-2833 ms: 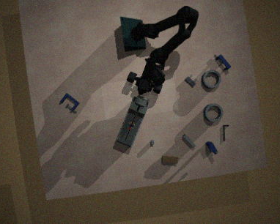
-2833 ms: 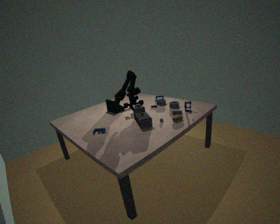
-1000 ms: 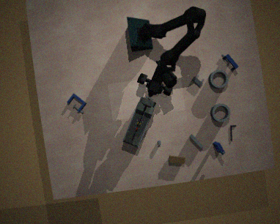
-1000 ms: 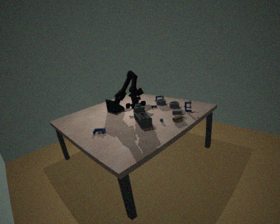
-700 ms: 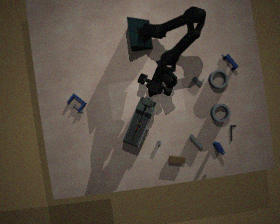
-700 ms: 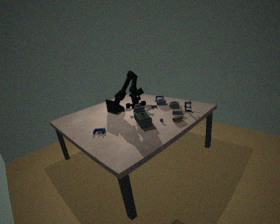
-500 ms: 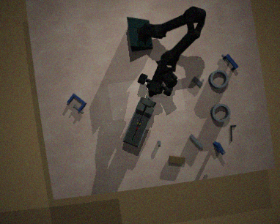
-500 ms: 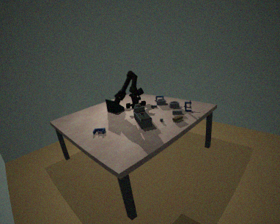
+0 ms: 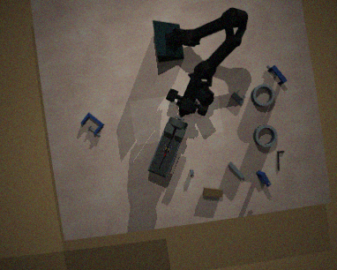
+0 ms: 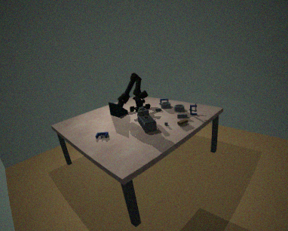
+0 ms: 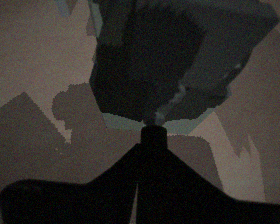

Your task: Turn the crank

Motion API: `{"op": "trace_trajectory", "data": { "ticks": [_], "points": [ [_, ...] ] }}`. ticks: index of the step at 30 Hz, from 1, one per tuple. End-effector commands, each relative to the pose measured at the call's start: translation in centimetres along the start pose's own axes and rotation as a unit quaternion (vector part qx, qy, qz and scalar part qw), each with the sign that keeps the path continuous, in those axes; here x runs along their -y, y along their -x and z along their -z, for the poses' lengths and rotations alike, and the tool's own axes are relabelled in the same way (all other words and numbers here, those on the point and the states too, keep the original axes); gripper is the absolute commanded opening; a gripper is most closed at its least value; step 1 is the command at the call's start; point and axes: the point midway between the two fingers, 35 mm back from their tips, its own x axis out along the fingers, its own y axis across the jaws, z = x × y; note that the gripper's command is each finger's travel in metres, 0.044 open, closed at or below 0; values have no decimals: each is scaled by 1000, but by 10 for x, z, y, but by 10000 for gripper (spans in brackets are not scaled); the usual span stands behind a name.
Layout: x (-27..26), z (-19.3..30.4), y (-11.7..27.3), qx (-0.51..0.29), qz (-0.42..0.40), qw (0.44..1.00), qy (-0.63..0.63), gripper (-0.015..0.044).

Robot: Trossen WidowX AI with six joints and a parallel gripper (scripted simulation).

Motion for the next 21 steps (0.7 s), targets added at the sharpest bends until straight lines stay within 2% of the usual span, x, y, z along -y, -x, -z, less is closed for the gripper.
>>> {"op": "trace_trajectory", "data": {
  "ticks": [1,21],
  "points": [
    [-9,-1,1,-1,-13,1000,5,0],
    [-11,-1,2,-1,-13,1000,5,0]
  ]
}}
